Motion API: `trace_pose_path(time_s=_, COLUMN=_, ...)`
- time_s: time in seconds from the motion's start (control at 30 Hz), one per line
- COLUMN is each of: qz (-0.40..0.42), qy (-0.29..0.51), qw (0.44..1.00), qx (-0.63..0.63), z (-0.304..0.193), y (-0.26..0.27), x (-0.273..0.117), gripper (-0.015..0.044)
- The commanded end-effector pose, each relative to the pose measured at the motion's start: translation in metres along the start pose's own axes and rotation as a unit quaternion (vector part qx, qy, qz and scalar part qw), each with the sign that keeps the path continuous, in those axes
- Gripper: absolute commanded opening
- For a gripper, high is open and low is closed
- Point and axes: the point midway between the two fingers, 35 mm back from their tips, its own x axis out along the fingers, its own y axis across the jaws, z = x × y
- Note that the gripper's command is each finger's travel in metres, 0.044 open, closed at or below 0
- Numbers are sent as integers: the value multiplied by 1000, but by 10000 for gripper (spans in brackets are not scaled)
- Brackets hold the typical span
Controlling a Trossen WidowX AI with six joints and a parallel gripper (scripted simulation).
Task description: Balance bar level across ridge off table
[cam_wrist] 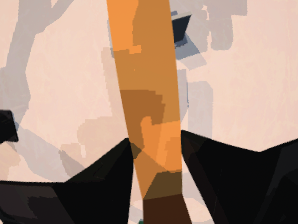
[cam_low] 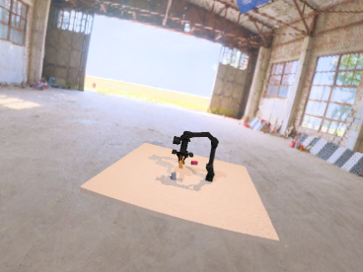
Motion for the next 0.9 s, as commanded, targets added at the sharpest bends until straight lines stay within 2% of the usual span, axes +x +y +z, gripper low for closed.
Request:
trace_pose_path(time_s=0.0, qz=-6, qy=2, qw=1000, qx=-11, z=12, y=-9, x=-4, gripper=0)
trace_pose_path(time_s=0.87, qz=-7, qy=-2, qw=996, qx=-91, z=103, y=-36, x=-2, gripper=0)
